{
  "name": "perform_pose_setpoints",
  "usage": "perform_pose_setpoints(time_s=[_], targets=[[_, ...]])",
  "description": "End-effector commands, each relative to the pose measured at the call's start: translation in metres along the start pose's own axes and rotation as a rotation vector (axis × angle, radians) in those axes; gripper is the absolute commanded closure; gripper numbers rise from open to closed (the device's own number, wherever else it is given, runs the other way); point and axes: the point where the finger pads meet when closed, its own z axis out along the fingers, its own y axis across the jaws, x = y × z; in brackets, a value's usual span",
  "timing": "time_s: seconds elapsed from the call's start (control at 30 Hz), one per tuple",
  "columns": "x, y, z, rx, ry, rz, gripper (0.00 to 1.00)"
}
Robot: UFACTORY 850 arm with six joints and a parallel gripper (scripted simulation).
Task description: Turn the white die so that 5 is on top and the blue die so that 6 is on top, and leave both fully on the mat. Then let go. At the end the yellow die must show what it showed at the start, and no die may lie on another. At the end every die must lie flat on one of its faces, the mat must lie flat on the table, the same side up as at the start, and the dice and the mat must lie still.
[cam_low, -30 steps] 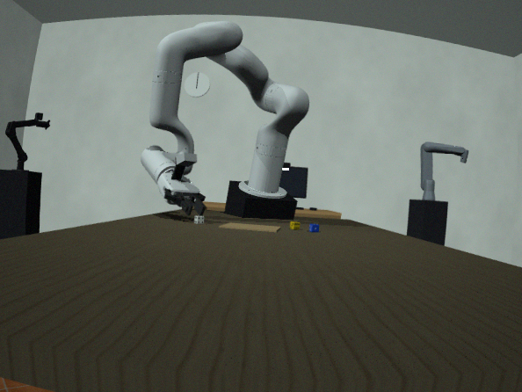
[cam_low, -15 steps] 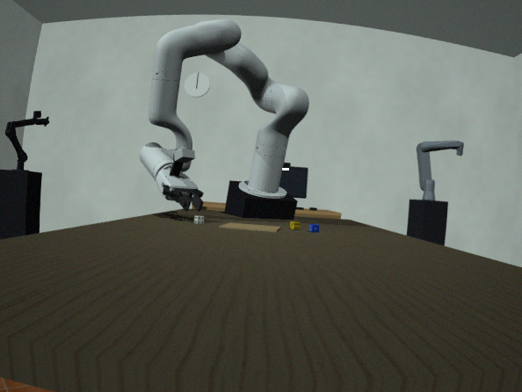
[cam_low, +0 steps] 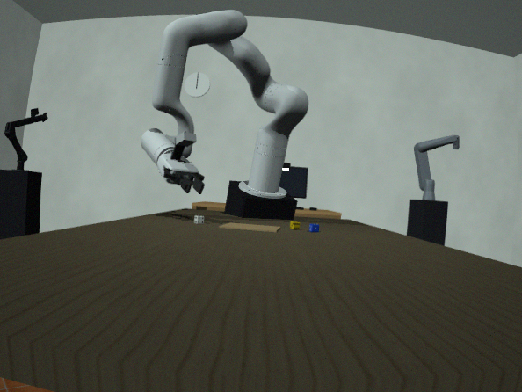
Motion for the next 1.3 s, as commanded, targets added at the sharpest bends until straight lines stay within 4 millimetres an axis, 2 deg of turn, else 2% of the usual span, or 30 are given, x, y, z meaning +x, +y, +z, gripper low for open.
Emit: perform_pose_setpoints(time_s=[0.0, 0.3, 0.57, 0.63, 0.7, 0.87, 1.13, 1.23, 1.27], targets=[[0.008, 0.000, -0.004, 0.000, 0.000, 0.000, 0.64], [0.009, -0.006, 0.000, 0.039, -0.031, 0.021, 0.64], [0.011, -0.037, 0.020, 0.216, -0.240, 0.116, 0.64], [0.011, -0.037, 0.020, 0.216, -0.240, 0.116, 0.64], [0.011, -0.046, 0.023, 0.267, -0.342, 0.142, 0.64], [0.011, -0.054, 0.026, 0.307, -0.474, 0.163, 0.64], [0.014, -0.055, 0.025, 0.310, -0.717, 0.162, 0.64], [0.014, -0.055, 0.025, 0.307, -0.731, 0.160, 0.64], [0.017, -0.051, 0.024, 0.286, -0.802, 0.149, 0.64]])
